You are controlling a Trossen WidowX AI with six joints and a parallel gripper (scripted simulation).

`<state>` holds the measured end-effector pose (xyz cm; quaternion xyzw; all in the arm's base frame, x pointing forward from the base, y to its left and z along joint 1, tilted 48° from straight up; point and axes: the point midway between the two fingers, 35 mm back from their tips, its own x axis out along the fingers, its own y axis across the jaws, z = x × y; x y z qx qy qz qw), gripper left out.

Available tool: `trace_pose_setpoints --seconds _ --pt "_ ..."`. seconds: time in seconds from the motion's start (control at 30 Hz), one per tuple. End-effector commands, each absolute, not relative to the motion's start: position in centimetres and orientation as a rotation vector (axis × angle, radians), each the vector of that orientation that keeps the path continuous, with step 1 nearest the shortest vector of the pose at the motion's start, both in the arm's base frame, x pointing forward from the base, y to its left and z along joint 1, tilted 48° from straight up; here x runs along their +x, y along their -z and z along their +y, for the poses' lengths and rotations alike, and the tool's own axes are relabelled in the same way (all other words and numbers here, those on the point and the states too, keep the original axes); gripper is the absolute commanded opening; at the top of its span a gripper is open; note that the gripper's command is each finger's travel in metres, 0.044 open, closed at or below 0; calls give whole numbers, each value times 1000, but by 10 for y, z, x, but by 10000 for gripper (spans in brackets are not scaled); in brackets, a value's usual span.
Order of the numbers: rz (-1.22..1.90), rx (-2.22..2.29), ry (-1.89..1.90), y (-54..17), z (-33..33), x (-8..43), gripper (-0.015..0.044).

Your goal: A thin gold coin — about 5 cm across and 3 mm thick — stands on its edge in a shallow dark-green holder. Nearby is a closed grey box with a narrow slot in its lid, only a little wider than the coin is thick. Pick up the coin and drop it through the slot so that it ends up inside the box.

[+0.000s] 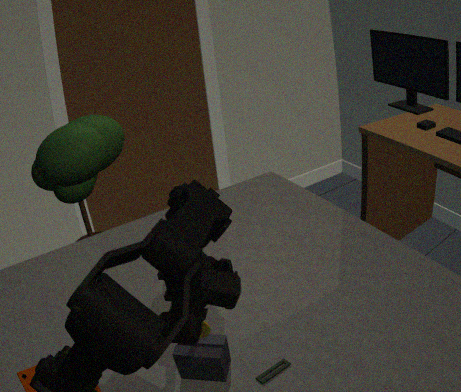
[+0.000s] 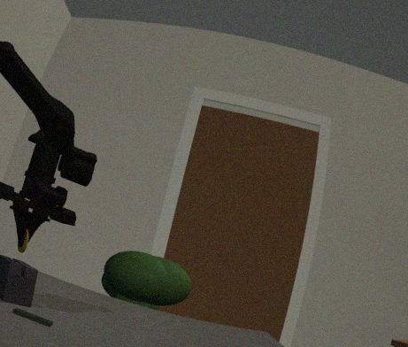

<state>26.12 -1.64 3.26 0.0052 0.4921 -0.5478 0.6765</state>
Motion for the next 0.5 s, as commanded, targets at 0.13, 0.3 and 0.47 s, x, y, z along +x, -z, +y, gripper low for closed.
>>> trace_pose_setpoints --seconds 0.13,0.3,0.47 --pt "1109 13 1236 -32 -16 259 0" --pt "1109 13 1236 -32 -16 258 0" --pt "1107 12 1234 -32 -16 259 0"
